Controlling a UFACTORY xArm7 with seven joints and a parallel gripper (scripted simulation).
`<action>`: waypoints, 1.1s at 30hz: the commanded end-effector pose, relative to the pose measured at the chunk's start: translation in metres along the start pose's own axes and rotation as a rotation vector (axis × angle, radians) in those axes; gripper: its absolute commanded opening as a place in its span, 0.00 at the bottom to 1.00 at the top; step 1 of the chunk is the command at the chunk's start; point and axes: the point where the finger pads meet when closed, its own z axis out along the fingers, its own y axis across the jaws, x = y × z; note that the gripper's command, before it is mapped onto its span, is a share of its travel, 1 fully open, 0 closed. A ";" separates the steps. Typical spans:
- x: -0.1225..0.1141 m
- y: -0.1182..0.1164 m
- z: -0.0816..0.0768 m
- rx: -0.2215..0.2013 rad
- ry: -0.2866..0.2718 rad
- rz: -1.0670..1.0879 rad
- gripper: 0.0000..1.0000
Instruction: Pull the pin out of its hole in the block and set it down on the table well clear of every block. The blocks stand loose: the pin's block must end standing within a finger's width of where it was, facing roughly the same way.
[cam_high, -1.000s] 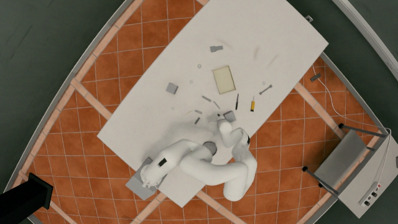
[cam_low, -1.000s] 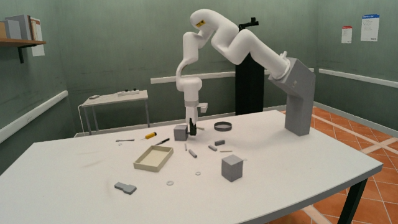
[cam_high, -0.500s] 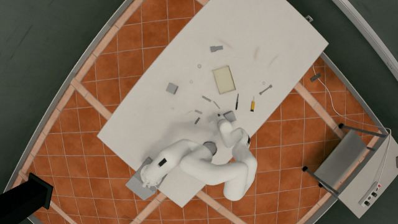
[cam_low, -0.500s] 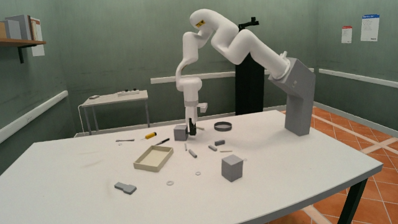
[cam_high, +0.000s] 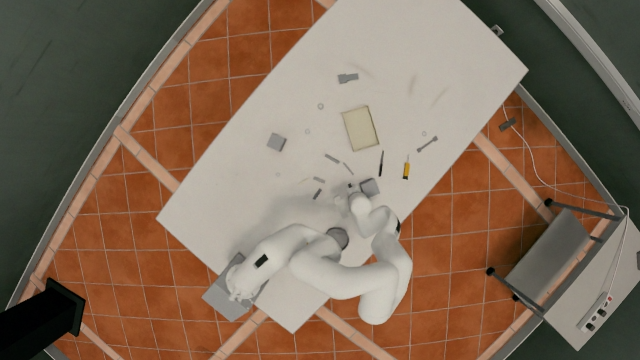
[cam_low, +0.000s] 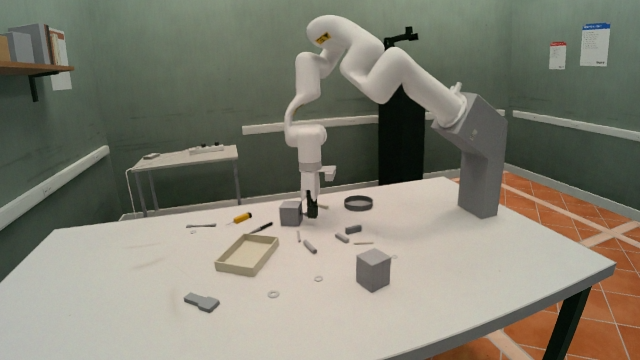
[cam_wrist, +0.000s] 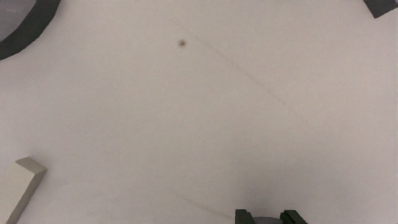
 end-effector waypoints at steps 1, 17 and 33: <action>0.000 0.000 0.000 0.000 -0.001 0.000 0.00; -0.002 -0.001 0.000 0.000 0.001 0.000 0.00; 0.006 0.000 0.000 0.000 -0.001 0.000 0.00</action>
